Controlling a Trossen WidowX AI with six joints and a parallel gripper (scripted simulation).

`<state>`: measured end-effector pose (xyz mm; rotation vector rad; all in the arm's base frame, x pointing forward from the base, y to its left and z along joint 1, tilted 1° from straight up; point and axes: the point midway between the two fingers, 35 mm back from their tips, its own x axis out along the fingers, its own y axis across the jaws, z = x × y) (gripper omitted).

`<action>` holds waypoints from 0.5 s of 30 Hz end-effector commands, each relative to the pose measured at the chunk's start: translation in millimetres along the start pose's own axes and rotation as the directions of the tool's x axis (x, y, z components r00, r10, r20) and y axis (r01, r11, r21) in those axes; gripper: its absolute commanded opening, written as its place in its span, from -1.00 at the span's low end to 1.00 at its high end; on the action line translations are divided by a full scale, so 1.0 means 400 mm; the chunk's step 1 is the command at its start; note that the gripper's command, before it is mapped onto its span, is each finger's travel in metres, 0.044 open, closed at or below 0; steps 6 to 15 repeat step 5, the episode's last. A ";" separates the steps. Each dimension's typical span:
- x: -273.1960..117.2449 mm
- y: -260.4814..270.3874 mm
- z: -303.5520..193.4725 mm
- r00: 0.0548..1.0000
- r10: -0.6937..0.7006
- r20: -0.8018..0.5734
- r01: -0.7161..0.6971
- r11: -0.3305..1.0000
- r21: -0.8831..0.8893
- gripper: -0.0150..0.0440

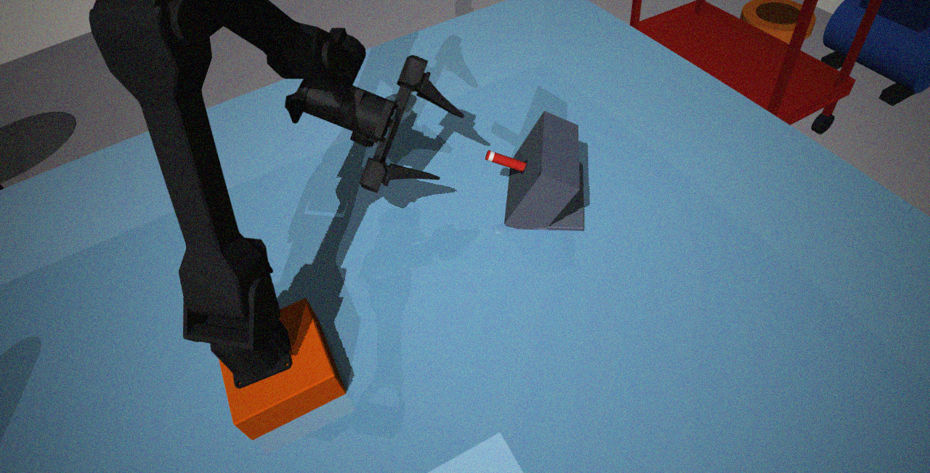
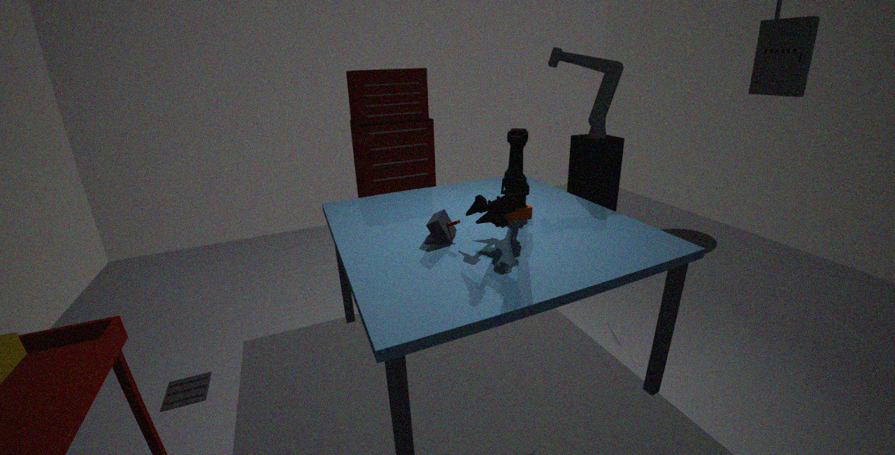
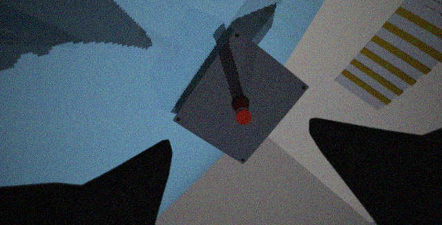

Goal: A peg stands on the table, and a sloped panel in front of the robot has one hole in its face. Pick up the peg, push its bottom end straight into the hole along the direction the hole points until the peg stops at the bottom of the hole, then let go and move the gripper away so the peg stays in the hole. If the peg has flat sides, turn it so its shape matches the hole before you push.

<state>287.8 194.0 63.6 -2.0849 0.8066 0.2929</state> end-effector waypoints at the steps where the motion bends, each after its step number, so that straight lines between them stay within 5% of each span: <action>1: -0.015 -0.009 -0.004 1.000 -0.007 -0.002 0.007 1.000 0.010 1.00; 15: -0.027 -0.016 -0.011 1.000 -0.007 -0.002 0.007 1.000 0.010 1.00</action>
